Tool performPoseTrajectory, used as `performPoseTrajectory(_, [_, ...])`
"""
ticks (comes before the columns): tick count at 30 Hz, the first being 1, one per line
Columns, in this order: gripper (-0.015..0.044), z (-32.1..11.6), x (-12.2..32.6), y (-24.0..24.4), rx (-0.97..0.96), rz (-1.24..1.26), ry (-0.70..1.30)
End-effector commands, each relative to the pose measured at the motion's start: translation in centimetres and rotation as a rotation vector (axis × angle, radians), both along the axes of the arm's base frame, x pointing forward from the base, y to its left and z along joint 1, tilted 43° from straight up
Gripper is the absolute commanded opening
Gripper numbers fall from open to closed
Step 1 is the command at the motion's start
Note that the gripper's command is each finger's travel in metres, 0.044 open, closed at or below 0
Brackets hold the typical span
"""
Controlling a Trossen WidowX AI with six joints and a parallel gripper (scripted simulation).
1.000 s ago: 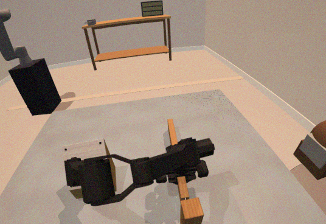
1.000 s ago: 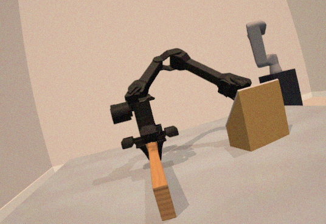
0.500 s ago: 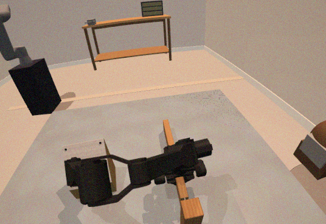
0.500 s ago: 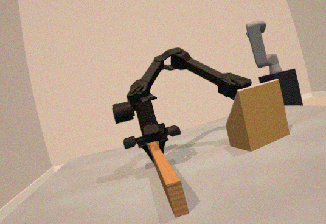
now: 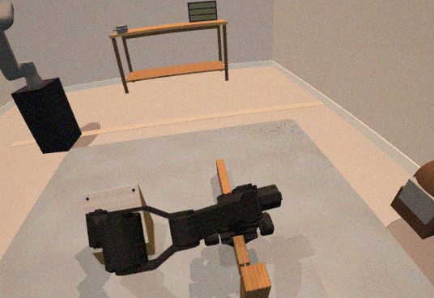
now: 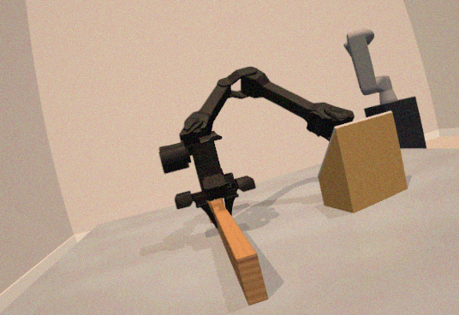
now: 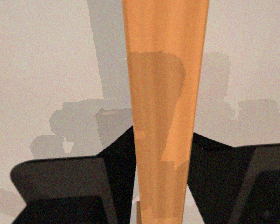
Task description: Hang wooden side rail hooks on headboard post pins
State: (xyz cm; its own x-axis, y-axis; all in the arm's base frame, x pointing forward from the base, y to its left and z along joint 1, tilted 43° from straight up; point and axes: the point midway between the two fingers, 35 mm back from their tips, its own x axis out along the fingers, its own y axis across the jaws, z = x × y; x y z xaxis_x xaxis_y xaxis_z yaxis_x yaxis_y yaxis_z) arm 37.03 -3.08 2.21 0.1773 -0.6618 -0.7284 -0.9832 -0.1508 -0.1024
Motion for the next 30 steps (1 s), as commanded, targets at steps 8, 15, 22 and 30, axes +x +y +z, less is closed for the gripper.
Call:
performPoseTrajectory(8, [0.0, 0.09, 0.0, 0.09, -0.004, 0.011, 0.016])
performPoseTrajectory(15, [0.0, 0.18, -0.02, 0.17, -0.004, 0.011, 0.016])
performPoseTrajectory(22, [0.0, 0.26, -0.04, 0.25, -0.004, 0.011, 0.016])
performPoseTrajectory(30, [0.0, 0.36, -0.06, 0.34, -0.004, 0.011, 0.016])
